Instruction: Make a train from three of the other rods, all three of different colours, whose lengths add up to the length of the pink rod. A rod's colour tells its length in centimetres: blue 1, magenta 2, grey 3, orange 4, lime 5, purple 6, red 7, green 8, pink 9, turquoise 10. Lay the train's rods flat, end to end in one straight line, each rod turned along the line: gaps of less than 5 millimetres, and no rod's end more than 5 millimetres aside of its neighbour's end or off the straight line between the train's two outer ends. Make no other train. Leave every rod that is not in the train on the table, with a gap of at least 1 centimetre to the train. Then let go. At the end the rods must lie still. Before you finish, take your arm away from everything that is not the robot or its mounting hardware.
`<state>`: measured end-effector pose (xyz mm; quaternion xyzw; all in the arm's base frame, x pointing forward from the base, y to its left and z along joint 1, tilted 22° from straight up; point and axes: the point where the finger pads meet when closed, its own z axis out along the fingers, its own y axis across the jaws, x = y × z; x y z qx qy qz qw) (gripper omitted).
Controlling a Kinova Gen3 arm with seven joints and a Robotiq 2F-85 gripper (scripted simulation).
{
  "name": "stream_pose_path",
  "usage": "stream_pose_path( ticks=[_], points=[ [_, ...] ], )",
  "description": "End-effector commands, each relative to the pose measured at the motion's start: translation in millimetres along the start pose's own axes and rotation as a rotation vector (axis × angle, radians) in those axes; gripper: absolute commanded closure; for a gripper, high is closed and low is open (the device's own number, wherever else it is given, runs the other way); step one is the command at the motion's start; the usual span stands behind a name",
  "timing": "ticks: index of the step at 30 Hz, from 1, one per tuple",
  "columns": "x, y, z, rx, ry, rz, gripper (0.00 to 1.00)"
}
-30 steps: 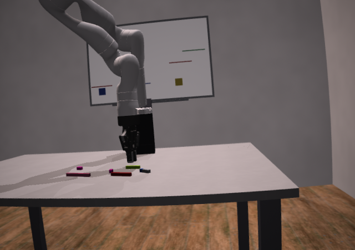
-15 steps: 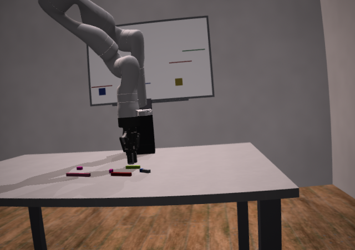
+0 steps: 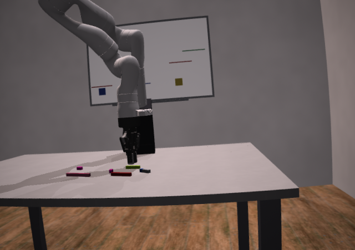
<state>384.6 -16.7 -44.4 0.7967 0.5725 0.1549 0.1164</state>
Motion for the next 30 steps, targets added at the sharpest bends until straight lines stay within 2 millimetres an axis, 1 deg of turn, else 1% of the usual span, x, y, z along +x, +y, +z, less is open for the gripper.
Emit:
stream_pose_path(
  ticks=[1,22,30],
  points=[
    [0.0,0.3,-0.3,-0.001,0.000,0.000,0.76],
    [0.0,0.3,0.0,-0.001,0.000,0.000,0.76],
    [0.0,0.3,4.9,-0.001,0.000,0.000,0.76]
  ],
)
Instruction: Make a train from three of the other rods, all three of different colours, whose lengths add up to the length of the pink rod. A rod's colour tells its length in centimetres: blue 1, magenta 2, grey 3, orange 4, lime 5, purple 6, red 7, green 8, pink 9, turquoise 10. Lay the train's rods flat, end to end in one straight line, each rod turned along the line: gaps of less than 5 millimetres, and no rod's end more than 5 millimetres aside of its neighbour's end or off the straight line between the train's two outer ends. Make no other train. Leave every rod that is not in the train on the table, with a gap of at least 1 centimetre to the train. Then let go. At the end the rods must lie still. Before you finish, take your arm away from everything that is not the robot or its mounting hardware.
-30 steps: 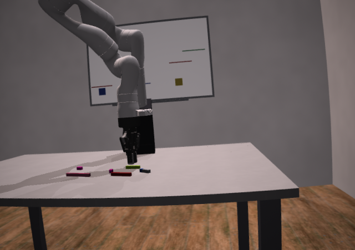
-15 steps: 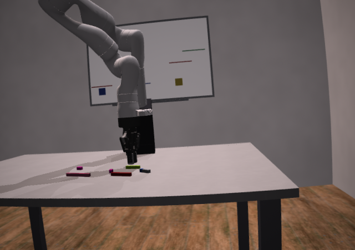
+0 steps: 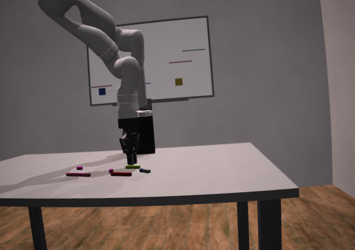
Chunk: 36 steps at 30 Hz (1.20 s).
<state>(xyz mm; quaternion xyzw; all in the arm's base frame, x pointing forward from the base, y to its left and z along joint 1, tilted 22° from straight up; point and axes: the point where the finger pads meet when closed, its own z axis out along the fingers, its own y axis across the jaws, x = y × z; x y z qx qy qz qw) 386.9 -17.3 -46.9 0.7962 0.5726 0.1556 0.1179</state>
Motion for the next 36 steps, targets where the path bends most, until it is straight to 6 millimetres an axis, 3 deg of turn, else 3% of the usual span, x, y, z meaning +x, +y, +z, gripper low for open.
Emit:
stream_pose_path(
  ticks=[1,36],
  points=[
    [0,-1,3,0.002,0.001,0.001,0.76],
    [0,-1,13,0.002,0.001,0.001,0.76]
  ],
)
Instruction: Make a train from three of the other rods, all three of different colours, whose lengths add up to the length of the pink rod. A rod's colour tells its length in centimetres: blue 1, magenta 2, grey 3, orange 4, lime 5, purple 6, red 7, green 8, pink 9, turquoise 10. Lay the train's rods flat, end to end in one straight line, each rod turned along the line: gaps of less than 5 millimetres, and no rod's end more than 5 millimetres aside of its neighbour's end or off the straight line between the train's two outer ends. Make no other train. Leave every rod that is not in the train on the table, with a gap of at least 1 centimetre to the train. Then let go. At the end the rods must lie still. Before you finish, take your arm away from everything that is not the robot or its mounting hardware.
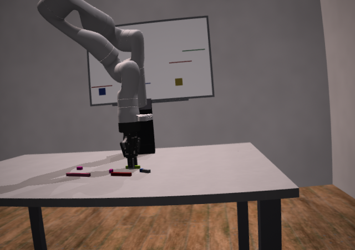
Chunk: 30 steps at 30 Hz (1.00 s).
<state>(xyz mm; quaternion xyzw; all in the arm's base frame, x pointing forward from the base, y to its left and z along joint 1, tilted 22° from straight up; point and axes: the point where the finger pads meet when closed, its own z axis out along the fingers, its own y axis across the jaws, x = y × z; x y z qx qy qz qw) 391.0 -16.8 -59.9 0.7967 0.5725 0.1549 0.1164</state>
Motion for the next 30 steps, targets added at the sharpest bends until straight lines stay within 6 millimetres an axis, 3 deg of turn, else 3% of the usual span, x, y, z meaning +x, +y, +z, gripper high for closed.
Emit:
stream_pose_path(
  ticks=[1,18,19,30],
  points=[
    [0.0,0.3,-0.3,-0.001,0.000,0.000,0.76],
    [0.0,0.3,-0.3,-0.001,0.000,0.000,0.76],
    [0.0,0.3,-0.3,-0.001,0.000,0.000,0.95],
    [0.0,0.3,-0.3,-0.001,0.000,0.000,0.95]
  ],
)
